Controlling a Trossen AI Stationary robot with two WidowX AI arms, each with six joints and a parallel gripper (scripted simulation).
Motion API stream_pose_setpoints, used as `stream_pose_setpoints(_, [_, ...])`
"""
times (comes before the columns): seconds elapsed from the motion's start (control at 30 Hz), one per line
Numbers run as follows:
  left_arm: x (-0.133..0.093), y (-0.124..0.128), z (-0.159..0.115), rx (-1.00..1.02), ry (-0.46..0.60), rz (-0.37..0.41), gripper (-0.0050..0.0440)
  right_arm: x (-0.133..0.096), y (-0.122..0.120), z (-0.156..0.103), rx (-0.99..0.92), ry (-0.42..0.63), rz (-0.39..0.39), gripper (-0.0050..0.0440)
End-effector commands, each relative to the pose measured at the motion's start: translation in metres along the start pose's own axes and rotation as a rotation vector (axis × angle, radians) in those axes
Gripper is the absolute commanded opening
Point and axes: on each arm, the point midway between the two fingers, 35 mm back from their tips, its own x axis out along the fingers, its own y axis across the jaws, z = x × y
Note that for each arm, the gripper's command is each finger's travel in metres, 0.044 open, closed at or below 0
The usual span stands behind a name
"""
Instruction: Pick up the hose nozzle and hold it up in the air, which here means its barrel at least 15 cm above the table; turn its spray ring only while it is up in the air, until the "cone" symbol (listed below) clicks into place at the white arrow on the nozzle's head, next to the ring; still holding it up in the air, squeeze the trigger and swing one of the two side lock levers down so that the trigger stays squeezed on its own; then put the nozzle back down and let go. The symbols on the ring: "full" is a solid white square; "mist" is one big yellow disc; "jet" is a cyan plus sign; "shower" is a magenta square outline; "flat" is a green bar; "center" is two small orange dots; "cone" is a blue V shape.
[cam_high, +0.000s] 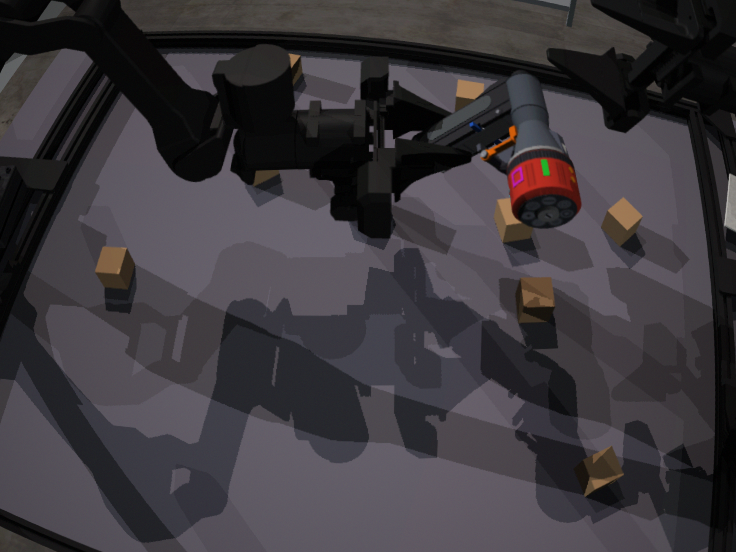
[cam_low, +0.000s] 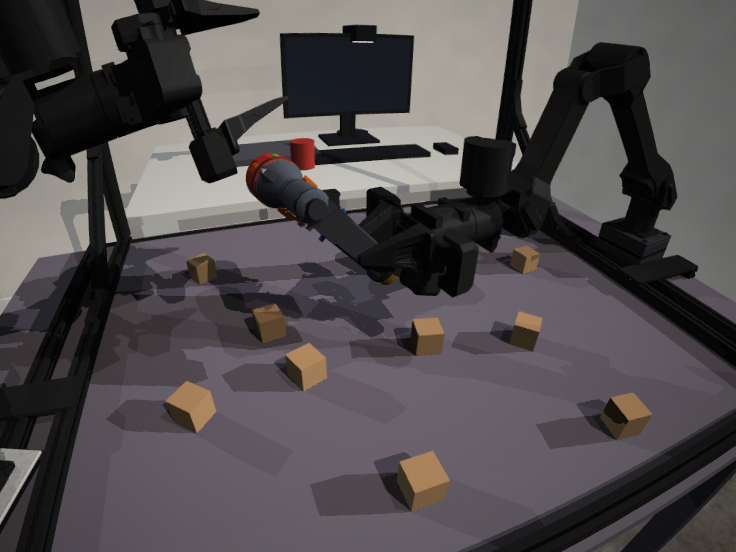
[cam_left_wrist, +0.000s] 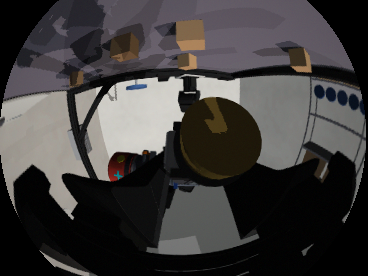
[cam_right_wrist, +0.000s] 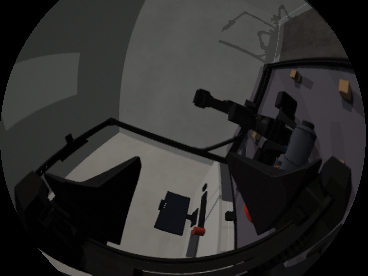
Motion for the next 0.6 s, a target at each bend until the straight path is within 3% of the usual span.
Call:
stream_pose_setpoints(0.0, [0.000,0.000,-0.003,0.001,0.014,0.000,0.0000,-0.005,-0.007,-0.016,0.077,0.020,-0.006,0.0400])
stream_pose_setpoints(0.57, [0.000,0.000,-0.003,0.001,0.014,0.000,0.0000,-0.021,-0.009,-0.052,0.360,0.059,0.010,0.0400])
